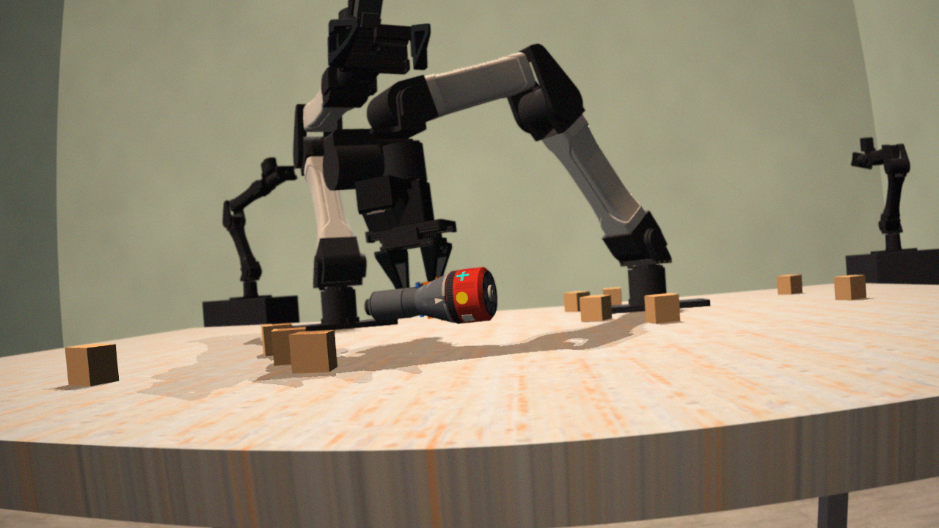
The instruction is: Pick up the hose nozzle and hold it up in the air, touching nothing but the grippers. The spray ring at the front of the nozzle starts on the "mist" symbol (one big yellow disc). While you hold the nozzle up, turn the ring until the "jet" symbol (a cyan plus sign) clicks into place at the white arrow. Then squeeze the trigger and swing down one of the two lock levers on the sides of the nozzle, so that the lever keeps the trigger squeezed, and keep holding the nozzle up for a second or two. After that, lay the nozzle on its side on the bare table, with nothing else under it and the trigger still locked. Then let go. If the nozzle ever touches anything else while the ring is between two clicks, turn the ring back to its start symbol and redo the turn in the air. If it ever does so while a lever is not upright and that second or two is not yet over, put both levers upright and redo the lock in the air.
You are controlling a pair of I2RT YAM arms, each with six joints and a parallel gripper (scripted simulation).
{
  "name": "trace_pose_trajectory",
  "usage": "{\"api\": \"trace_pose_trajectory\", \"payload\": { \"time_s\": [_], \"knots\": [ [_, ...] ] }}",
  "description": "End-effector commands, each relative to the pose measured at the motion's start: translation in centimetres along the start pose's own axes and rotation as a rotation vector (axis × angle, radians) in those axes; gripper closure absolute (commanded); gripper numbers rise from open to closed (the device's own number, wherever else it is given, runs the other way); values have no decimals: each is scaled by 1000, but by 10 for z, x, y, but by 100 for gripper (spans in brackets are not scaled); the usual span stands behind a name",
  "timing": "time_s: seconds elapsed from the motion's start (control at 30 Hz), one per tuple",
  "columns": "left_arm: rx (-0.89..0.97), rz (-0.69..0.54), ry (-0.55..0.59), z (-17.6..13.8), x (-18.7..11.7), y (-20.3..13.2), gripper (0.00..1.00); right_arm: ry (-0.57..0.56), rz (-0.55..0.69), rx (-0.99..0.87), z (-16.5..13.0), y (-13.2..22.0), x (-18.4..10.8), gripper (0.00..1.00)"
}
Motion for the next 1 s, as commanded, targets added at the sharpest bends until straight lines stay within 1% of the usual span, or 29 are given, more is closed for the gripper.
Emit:
{"api": "trace_pose_trajectory", "payload": {
  "time_s": [0.0, 0.1, 0.13, 0.2, 0.27, 0.3, 0.47, 0.5, 0.53, 0.8, 0.83, 0.87, 0.93, 0.97],
  "knots": [
    [0, -21, -36, 4, -13, -2, 64, -13, -2, -1, 3, -1, -1, 0],
    [-8, -22, -36, 3, -13, -3, 64, -13, -2, -1, 3, -1, -1, 0],
    [-13, -34, -48, 1, -20, -6, 64, -14, 0, -4, 3, -1, 0, 0],
    [-23, -21, -40, 0, -15, -11, 64, -16, 2, -8, 3, -1, 1, 0],
    [-5, -31, -46, 1, -20, -5, 64, -14, 0, -4, 3, -1, 0, 0],
    [-12, -21, -35, 3, -13, -3, 64, -13, -2, -1, 3, -1, -1, 0],
    [-12, -22, -36, 3, -13, -4, 64, -13, -2, -1, 3, -1, -1, 0],
    [-13, -32, -46, 2, -19, -5, 64, -16, -1, -3, 4, -1, -1, 0],
    [-16, -22, -35, 3, -13, -4, 64, -13, -2, -1, 3, -1, -1, 0],
    [-19, -22, -35, 3, -13, -4, 64, -13, -2, -1, 3, -1, -1, 0],
    [-41, -33, -44, 0, -20, -8, 64, -14, 0, -4, 3, -1, 0, 0],
    [-67, -15, -32, -1, -13, -13, 64, -16, 2, -8, 3, -1, 1, 0],
    [-151, -17, -22, -2, -17, -8, 64, -14, 0, -4, 3, -1, 0, 0],
    [-193, -3, -13, -4, -14, -11, 64, -16, 2, -8, 3, -1, 1, 0]
  ]
}}
Point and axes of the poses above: on each arm, the point where the finger pads meet when closed, its own x axis out along the fingers, its own y axis across the jaws, z = x × y, the point moved 8 cm from there along -x, back along the fingers, and after that the axes turned 10 degrees about -x, right-handed, at the moved point
